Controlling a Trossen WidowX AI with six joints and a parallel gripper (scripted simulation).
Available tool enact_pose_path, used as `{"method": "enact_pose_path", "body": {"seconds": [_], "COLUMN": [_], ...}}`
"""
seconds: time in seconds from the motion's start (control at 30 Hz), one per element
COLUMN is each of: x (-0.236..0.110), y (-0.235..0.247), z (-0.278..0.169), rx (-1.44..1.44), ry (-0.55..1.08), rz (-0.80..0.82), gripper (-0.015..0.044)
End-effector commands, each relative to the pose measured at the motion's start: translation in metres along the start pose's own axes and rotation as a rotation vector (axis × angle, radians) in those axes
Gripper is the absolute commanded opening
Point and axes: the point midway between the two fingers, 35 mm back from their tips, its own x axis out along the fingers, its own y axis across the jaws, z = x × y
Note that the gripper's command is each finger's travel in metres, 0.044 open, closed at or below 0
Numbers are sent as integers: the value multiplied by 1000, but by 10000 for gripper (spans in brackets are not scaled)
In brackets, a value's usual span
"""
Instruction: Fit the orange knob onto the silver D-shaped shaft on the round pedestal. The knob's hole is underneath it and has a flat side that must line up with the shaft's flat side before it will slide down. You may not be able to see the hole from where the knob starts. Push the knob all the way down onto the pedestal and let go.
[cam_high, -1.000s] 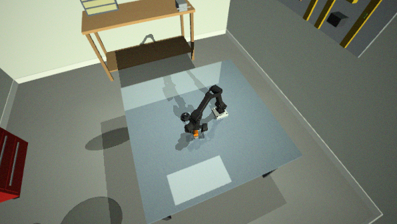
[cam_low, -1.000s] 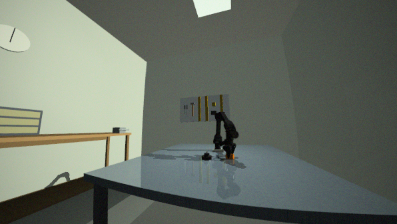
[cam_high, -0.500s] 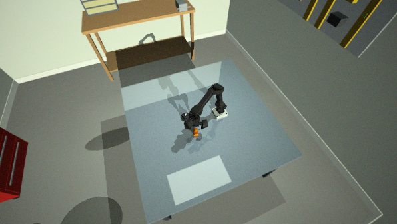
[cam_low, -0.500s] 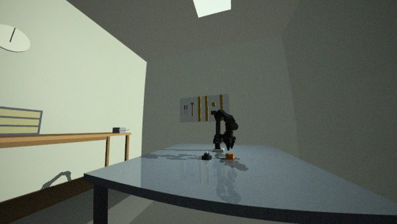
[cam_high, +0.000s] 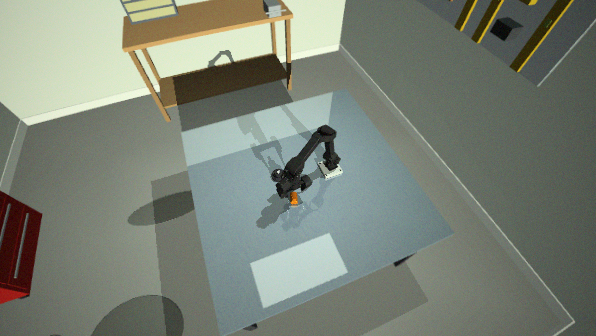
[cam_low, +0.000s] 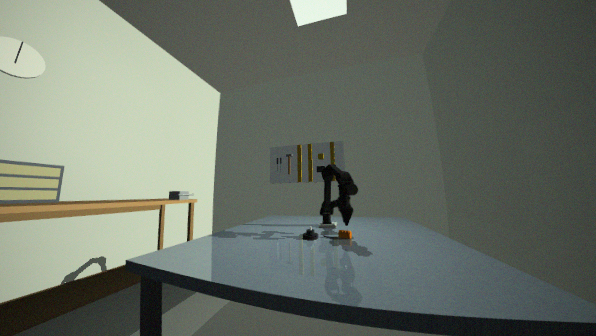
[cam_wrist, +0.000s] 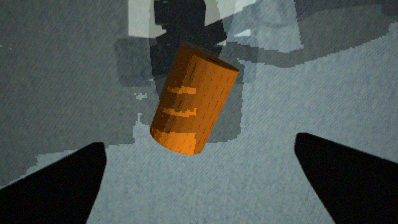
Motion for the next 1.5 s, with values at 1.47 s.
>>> {"method": "enact_pose_path", "body": {"seconds": [1.47], "x": [-6], "y": [8], "z": [-9], "rx": [-2735], "ry": [5], "rz": [4], "gripper": [440]}}
